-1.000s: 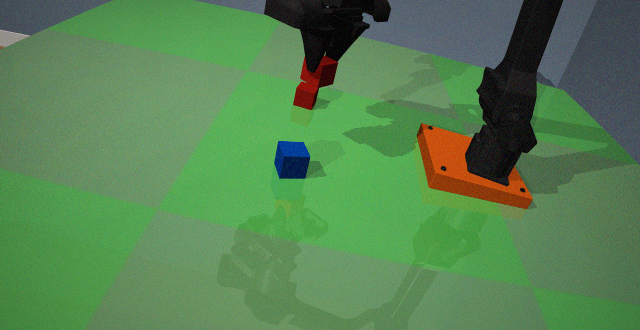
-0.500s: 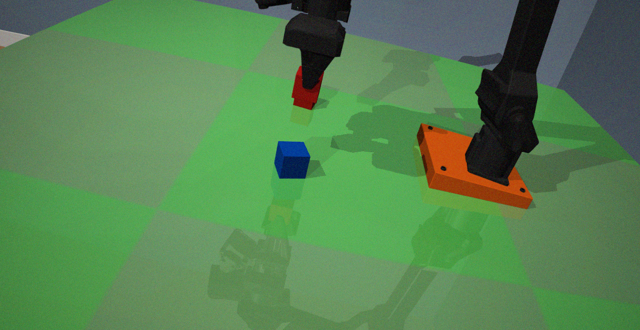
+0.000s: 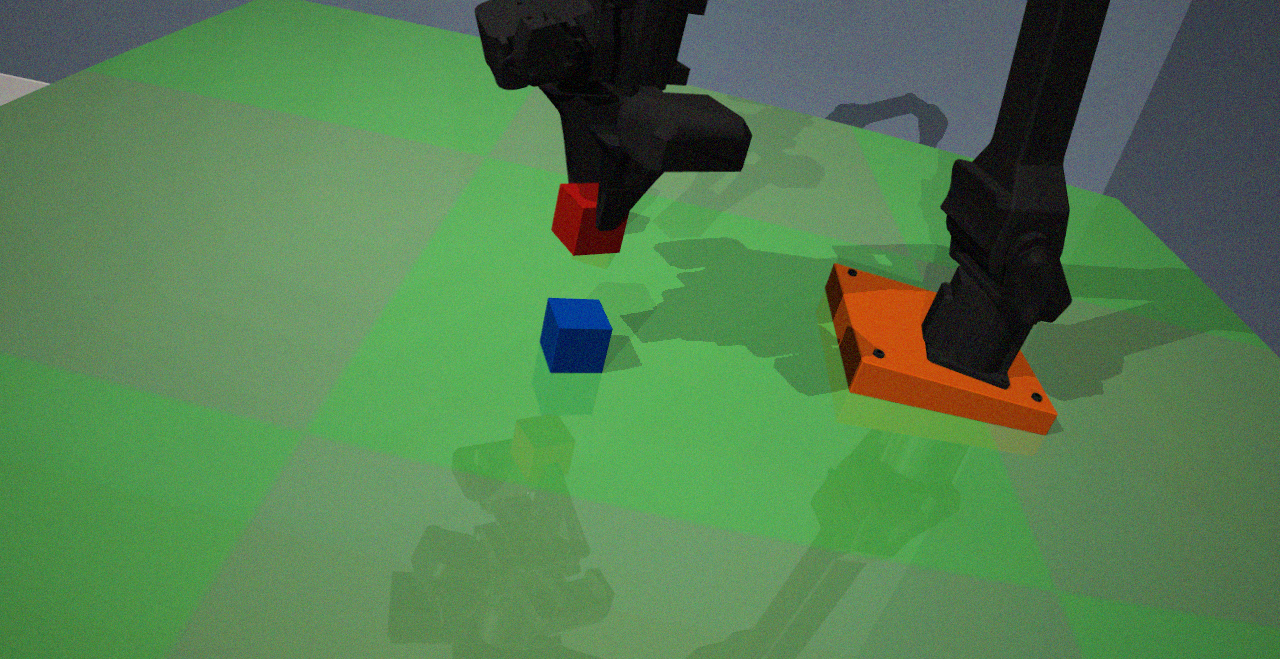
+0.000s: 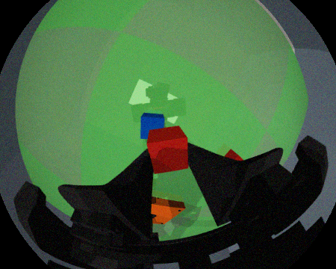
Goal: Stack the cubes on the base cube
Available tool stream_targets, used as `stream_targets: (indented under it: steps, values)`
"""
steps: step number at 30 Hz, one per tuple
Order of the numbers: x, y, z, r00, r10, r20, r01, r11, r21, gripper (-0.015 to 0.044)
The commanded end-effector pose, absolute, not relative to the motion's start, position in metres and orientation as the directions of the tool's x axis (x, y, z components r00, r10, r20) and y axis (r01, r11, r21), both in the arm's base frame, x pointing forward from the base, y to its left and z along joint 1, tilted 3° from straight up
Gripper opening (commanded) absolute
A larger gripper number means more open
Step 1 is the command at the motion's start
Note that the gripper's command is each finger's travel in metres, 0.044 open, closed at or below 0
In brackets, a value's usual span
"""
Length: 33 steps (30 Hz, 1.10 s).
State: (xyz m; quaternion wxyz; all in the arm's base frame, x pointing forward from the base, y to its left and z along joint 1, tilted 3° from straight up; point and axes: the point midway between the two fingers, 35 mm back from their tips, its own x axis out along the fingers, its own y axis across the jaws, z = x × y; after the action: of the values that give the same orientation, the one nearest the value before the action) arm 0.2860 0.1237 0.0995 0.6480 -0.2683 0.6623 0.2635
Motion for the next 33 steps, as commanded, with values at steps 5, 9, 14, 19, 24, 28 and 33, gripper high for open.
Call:
stream_targets:
  steps: [5, 9, 14, 19, 24, 28, 33]
  values:
    - [0.285, 0.142, 0.093, -0.019, -0.010, -1.000, -0.882, 0.471, 0.012, 0.0105]
    - [0.283, 0.151, 0.089, -0.019, -0.010, -1.000, -0.948, 0.319, 0.015, 0.0105]
    - [0.281, 0.159, 0.087, -0.020, -0.009, -1.000, -0.984, 0.179, 0.018, 0.0105]
    - [0.281, 0.159, 0.087, -0.020, -0.009, -1.000, -0.984, 0.179, 0.018, 0.0105]
    - [0.281, 0.159, 0.087, -0.020, -0.009, -1.000, -0.984, 0.179, 0.018, 0.0105]
    - [0.281, 0.159, 0.084, -0.020, -0.009, -1.000, -0.984, 0.178, 0.018, 0.0105]
    - [0.282, 0.159, 0.074, -0.020, -0.009, -1.000, -0.985, 0.174, 0.018, 0.0105]
